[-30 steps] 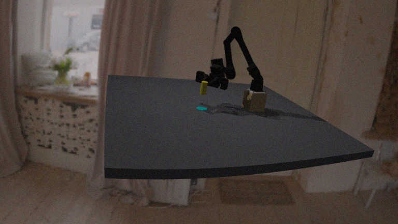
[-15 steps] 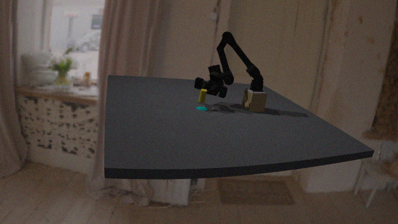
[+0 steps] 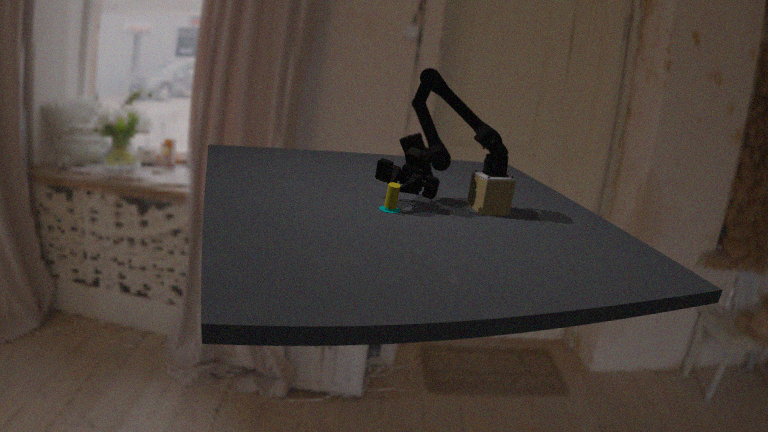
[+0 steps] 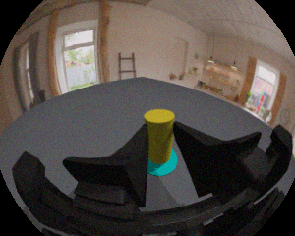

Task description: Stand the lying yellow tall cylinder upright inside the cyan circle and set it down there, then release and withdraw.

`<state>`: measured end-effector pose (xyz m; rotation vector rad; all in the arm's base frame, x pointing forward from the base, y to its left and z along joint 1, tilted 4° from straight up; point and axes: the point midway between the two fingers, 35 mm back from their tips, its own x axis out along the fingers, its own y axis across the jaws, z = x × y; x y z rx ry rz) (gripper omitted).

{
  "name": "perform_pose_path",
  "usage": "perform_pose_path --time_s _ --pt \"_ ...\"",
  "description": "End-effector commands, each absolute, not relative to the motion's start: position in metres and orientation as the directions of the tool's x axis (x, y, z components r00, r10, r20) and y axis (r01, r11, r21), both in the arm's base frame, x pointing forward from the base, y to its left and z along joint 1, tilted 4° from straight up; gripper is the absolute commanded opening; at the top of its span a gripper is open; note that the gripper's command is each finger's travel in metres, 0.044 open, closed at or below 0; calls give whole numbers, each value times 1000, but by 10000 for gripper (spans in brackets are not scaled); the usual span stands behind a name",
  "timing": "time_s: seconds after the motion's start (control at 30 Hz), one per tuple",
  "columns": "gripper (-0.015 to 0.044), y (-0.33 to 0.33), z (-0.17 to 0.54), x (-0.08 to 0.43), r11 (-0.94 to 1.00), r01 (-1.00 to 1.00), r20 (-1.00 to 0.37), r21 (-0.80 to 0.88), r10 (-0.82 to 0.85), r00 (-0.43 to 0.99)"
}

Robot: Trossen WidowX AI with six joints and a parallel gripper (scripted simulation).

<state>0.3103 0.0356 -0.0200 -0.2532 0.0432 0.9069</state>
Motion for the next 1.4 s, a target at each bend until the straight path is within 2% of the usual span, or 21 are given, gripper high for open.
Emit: perform_pose_path --time_s 0.0,0.17,0.53,0.73,1.2,1.37 --pt "105 36 -22 311 585 -784 -143 -209 775 616" --pt "105 36 -22 311 585 -784 -143 -209 775 616" --pt "394 36 -22 311 585 -784 -143 -209 775 616" --pt "400 35 -18 311 588 -783 -141 -204 774 618" --pt "400 36 56 308 647 -757 -75 -97 753 653" --pt "400 35 56 315 660 -747 -89 -73 742 664"
